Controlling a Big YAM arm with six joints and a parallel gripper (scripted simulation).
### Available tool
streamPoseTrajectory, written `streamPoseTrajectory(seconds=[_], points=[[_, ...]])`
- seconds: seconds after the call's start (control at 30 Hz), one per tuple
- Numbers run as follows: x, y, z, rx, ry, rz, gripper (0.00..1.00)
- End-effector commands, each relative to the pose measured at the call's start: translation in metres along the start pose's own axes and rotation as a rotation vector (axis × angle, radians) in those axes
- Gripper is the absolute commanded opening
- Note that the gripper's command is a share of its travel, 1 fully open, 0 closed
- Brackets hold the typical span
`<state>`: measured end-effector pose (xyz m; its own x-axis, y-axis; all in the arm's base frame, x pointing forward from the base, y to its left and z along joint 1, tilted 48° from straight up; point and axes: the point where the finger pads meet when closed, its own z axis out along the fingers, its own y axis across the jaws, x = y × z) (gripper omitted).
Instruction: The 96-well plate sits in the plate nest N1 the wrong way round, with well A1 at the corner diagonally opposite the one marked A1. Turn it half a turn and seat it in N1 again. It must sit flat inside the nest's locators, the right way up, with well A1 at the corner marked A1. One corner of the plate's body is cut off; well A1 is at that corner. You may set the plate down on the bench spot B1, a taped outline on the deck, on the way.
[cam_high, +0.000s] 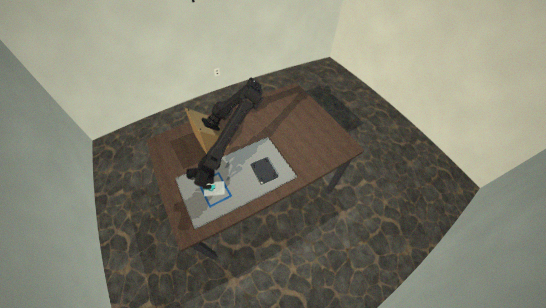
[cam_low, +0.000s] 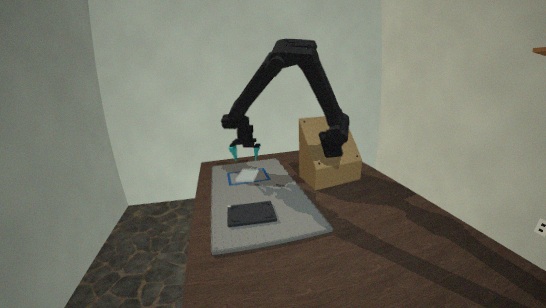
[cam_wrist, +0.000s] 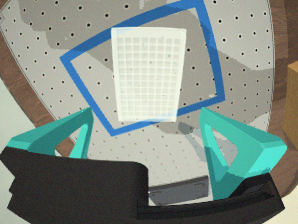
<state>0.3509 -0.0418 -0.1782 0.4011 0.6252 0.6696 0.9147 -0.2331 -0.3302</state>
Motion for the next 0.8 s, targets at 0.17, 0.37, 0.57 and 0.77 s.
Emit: streamPoseTrajectory(seconds=[0.17, 0.37, 0.57, 0.77], points=[[0.002, 0.011, -0.009, -0.024, -0.006, -0.004, 1.0], [0.002, 0.011, -0.009, -0.024, -0.006, -0.004, 1.0], [0.002, 0.011, -0.009, -0.024, -0.006, -0.004, 1.0], [0.001, 0.0, 0.012, 0.007, -0.004, 0.011, 1.0]])
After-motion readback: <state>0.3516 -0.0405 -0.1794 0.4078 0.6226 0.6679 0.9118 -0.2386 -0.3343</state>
